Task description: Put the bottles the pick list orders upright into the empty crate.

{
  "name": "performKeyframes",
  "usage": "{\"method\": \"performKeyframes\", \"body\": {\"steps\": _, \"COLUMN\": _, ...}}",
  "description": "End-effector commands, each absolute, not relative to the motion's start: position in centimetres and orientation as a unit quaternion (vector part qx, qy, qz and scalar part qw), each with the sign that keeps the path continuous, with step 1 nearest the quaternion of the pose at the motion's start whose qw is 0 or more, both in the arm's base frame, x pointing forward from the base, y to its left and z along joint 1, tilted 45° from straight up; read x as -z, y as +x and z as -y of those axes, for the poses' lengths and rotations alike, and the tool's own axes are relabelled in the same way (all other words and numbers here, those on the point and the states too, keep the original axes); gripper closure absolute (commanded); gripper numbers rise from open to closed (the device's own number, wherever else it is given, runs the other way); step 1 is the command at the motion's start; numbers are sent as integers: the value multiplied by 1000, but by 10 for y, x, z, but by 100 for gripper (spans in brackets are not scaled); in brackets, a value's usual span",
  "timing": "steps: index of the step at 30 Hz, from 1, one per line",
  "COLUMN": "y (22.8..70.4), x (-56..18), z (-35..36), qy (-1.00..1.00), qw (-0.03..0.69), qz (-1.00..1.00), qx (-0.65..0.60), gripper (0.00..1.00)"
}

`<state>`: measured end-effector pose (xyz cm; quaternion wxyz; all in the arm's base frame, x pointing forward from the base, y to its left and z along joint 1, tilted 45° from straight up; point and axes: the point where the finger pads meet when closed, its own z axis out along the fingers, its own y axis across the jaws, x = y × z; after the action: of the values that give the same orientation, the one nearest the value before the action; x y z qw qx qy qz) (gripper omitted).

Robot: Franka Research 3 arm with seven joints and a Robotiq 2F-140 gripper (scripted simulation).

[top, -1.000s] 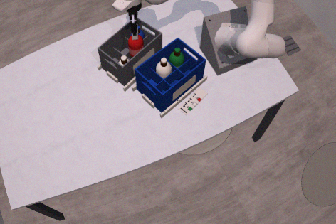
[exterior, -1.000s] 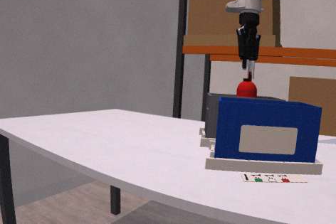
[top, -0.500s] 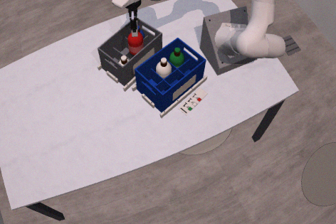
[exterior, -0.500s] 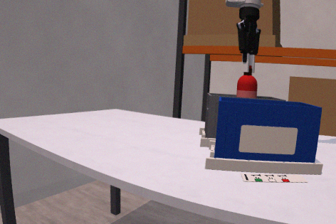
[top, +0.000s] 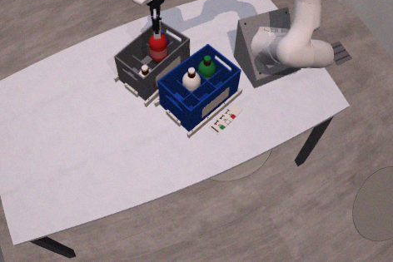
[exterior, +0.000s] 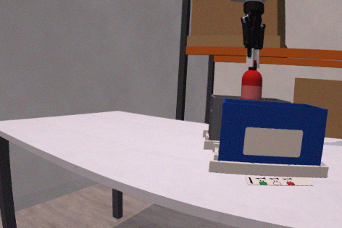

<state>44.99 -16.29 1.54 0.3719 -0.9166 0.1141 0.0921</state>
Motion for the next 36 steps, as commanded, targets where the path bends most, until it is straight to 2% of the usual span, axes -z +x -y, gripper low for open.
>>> {"method": "performKeyframes", "body": {"steps": 1, "y": 451, "x": -23, "z": 171, "qy": -917, "qw": 372, "qz": -112, "qx": -89, "gripper": 100}}
{"method": "performKeyframes", "body": {"steps": 36, "y": 452, "x": -39, "z": 187, "qy": -917, "qw": 372, "qz": -112, "qx": -89, "gripper": 100}}
